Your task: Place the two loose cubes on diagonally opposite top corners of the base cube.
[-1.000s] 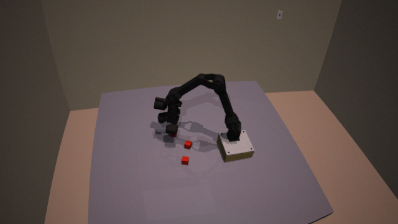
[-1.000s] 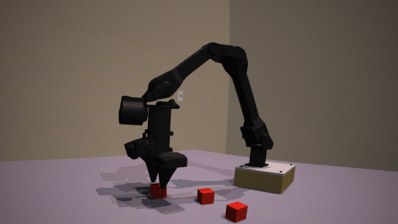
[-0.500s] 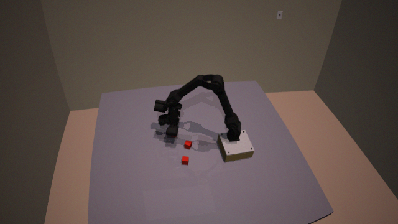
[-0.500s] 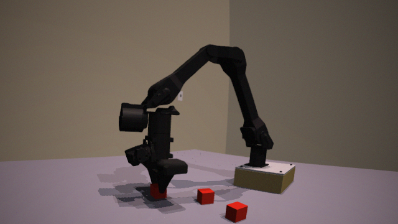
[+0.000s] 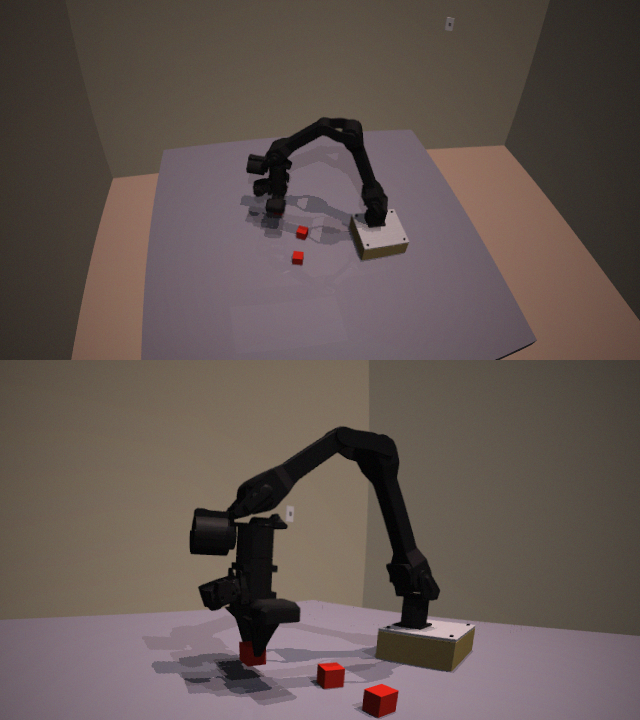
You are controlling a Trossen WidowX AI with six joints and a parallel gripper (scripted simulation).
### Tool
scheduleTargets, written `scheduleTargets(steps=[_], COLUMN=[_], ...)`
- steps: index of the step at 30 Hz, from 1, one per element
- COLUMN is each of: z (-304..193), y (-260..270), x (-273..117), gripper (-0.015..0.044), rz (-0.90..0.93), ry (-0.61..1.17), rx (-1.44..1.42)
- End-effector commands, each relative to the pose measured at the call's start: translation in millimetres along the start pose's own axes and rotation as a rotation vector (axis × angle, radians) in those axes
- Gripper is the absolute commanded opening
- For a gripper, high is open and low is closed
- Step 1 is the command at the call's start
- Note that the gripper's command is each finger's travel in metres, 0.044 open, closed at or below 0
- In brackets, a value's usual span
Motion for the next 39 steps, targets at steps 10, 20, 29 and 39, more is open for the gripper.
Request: scheduleTargets(steps=[10,20,29,39], z=[2,-1,-3,-4], y=[0,0,8,41], x=[-41,-73,-83,-78], gripper=[0.0105,0.0105,0.0105,0.0105], rz=[0.003,0.003,0.004,0.007], ry=[-0.003,-0.003,-0.003,-0.003], rx=[0.006,0.006,0.031,0.132])
Point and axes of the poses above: the point midway between the two fingers, 35 mm back from their tips, its own x axis out along the fingers, its own y axis across the jaws, z = x × y, the point moved 3 cm from there along -x, back along the fingers, and after that the axes turned 4 degrees about -x, right-handed, at the moved point
